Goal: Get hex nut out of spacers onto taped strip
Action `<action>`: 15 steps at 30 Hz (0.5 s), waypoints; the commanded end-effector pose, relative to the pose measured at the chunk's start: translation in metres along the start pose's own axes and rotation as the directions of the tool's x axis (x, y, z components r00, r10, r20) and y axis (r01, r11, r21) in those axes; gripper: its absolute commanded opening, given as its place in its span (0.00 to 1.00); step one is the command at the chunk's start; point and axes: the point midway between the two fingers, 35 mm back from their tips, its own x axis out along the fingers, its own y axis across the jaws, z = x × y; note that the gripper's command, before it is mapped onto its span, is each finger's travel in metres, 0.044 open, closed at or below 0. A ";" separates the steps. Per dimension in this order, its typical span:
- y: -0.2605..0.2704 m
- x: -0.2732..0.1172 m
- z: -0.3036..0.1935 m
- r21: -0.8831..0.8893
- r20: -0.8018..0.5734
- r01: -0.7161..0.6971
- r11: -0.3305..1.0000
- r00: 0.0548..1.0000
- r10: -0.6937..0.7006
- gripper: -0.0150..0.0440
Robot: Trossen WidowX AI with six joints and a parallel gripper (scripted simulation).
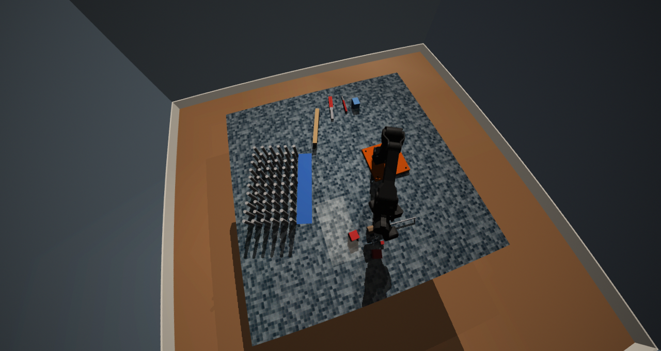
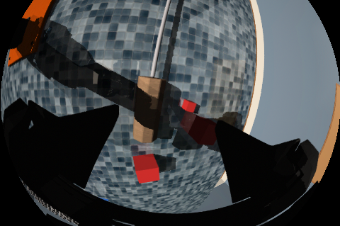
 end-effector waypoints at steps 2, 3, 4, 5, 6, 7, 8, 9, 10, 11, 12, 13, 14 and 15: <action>0.001 0.000 -0.020 0.014 0.137 -0.054 0.998 0.989 0.051 1.00; 0.001 0.000 -0.020 0.014 0.137 -0.054 0.998 0.989 0.051 1.00; 0.001 0.000 -0.020 0.014 0.137 -0.054 0.998 0.989 0.051 1.00; 0.001 0.000 -0.020 0.014 0.137 -0.054 0.998 0.989 0.051 1.00; 0.001 0.000 -0.020 0.014 0.137 -0.054 0.998 0.989 0.051 1.00; 0.001 0.000 -0.020 0.014 0.137 -0.054 0.998 0.989 0.051 1.00; 0.001 0.000 -0.020 0.014 0.137 -0.054 0.998 0.989 0.051 1.00; 0.001 0.000 -0.020 0.014 0.137 -0.054 0.998 0.989 0.051 0.96; 0.001 0.000 -0.020 0.014 0.137 -0.054 0.998 0.989 0.051 0.91; 0.001 0.000 -0.020 0.014 0.137 -0.054 0.998 0.989 0.051 0.87; 0.001 0.000 -0.020 0.014 0.137 -0.054 0.998 0.989 0.051 0.82; 0.001 0.000 -0.020 0.014 0.137 -0.054 0.998 0.989 0.051 0.78; 0.001 0.000 -0.020 0.014 0.137 -0.054 0.998 0.989 0.051 0.73; 0.001 0.000 -0.020 0.014 0.137 -0.054 0.998 0.989 0.051 0.73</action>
